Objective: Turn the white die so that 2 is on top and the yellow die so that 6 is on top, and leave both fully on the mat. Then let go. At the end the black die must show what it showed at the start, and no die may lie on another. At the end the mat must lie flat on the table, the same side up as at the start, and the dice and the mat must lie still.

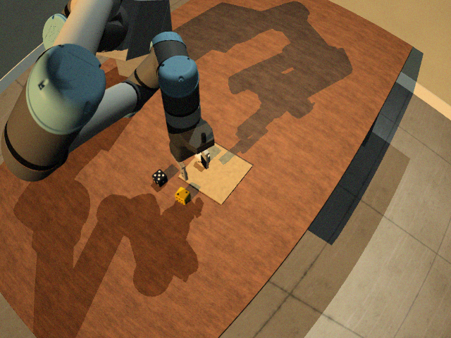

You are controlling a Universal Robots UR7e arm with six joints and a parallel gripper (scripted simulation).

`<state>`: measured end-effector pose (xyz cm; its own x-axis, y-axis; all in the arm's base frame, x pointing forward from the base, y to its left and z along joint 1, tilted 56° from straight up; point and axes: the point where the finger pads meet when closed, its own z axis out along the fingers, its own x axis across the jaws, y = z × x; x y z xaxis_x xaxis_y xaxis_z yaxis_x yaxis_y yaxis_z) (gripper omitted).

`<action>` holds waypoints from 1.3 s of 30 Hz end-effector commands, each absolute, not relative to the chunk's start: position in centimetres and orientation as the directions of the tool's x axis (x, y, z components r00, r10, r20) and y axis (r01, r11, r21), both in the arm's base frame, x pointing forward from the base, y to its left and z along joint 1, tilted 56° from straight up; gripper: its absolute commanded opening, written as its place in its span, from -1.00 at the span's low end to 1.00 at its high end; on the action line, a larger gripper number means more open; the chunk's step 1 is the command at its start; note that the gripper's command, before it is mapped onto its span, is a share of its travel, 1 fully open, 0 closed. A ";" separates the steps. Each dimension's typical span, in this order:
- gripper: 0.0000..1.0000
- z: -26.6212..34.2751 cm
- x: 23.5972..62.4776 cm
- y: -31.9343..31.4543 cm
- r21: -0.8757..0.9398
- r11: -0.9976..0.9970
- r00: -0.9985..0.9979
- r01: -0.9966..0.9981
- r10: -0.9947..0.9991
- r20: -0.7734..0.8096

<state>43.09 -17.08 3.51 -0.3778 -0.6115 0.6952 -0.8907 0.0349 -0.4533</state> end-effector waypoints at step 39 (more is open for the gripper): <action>1.00 6.6 41.8 -19.8 -0.829 0.548 -0.961 -0.108 -0.271 -0.054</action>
